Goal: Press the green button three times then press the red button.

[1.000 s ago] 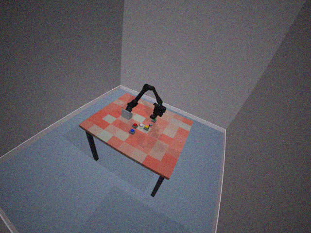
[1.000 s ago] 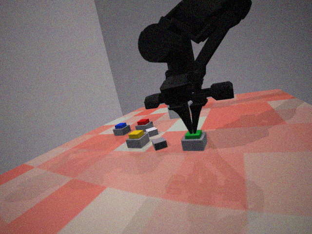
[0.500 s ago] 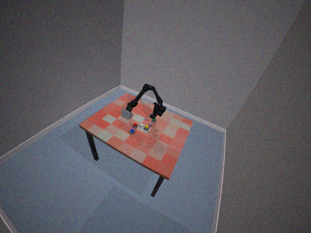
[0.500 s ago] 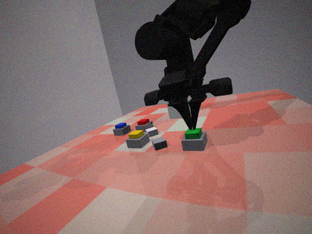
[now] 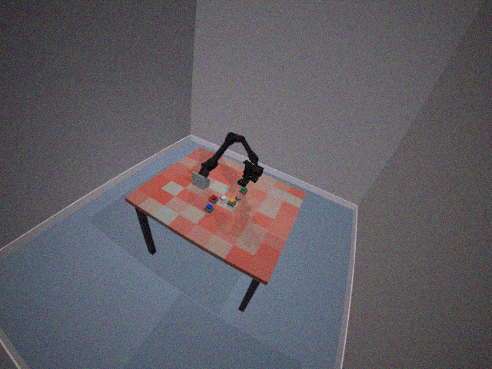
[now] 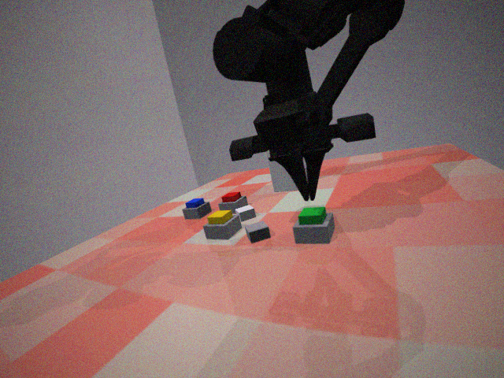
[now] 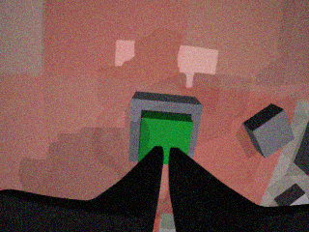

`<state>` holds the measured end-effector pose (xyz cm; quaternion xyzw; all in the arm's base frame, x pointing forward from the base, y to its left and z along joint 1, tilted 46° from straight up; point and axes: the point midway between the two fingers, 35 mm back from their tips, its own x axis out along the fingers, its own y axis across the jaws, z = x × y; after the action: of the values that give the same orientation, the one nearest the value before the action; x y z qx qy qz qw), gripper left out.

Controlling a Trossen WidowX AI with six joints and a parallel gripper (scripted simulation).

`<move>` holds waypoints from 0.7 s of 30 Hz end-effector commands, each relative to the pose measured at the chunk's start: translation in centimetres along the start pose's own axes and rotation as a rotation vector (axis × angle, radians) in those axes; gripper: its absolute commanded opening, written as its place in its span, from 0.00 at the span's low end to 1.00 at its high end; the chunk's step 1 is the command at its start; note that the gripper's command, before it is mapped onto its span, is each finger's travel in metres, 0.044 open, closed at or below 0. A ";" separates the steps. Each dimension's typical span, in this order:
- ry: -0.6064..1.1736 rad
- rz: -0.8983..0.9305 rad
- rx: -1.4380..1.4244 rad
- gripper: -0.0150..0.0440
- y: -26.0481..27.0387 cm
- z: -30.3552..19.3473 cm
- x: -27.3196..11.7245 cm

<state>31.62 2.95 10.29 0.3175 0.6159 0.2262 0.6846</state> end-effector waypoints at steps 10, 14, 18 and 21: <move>0.005 0.002 0.009 0.29 -0.1 -0.2 2.2; 0.005 0.003 0.009 0.29 -0.1 -0.2 2.4; 0.005 0.003 0.009 0.29 -0.1 -0.2 2.4; 0.005 0.003 0.009 0.29 -0.1 -0.2 2.4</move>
<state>31.92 4.53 8.73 0.3167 0.6157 0.2259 0.6853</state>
